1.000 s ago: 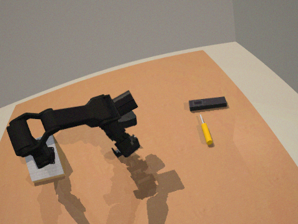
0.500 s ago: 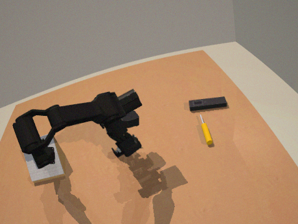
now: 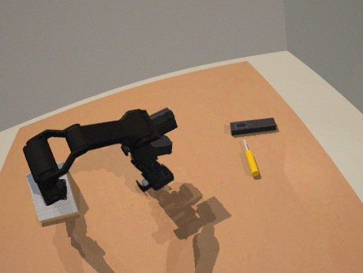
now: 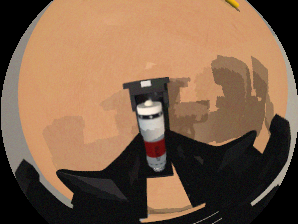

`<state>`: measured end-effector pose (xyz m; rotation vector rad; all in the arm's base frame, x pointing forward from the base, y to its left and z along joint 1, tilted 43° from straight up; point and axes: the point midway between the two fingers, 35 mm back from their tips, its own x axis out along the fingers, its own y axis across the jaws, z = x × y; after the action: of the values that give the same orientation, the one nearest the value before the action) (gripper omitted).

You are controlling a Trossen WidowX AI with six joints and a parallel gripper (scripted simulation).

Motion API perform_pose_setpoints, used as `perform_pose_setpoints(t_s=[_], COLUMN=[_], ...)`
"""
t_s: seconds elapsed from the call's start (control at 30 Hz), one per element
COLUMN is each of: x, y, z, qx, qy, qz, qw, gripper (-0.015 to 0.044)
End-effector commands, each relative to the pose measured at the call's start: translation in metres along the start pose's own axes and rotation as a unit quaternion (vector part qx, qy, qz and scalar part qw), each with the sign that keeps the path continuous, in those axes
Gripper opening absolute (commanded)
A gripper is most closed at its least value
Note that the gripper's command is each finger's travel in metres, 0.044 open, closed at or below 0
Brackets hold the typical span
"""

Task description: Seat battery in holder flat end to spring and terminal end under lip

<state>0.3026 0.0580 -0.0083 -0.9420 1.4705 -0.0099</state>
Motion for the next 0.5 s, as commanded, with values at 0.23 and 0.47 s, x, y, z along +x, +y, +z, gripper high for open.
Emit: perform_pose_setpoints(t_s=[0.23,0.47], x=[0.0015,0.0016], y=[-0.0013,-0.0014], z=[-0.0004,0.0033], qx=[0.002,0.002], qy=[0.028,0.028], qz=[0.001,0.001], qw=[1.000,1.000], gripper=[0.0061,0.0061])
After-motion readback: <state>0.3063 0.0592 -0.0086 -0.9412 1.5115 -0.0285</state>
